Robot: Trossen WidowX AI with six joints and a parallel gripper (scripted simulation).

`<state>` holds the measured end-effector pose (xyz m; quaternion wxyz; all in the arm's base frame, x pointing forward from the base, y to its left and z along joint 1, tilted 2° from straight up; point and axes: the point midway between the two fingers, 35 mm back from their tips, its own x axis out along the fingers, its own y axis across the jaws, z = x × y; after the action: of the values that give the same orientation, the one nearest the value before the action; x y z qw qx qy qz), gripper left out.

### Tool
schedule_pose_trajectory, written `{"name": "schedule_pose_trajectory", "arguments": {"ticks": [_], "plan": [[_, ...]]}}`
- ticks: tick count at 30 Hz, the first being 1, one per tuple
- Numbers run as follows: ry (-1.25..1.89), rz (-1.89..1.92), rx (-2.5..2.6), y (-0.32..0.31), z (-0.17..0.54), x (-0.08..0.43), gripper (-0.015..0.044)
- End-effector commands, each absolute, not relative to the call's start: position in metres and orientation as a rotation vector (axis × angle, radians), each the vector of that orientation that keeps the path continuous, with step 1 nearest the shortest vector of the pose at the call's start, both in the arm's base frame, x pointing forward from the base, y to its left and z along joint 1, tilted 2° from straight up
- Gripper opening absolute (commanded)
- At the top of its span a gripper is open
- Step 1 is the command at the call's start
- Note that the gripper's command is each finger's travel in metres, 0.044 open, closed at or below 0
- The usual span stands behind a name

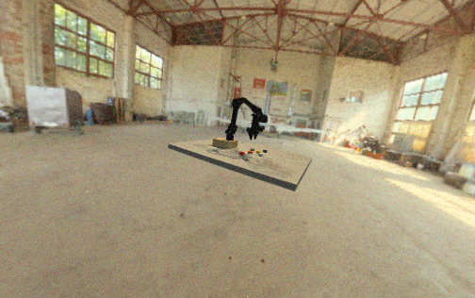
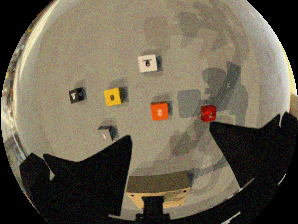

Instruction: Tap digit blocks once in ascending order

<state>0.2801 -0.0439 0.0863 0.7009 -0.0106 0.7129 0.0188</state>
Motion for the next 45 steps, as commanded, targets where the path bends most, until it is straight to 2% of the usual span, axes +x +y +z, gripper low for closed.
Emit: {"name": "schedule_pose_trajectory", "arguments": {"ticks": [1, 16, 28, 45], "plan": [[1.583, 0.028, -0.009, -0.041, 0.087, 0.279, 0.0400], [1.583, 0.028, -0.009, -0.039, 0.087, 0.278, 0.0400], [1.587, 0.037, 0.000, 0.089, 0.090, 0.227, 0.0400], [1.587, 0.037, 0.000, 0.090, 0.090, 0.226, 0.0400]]}}
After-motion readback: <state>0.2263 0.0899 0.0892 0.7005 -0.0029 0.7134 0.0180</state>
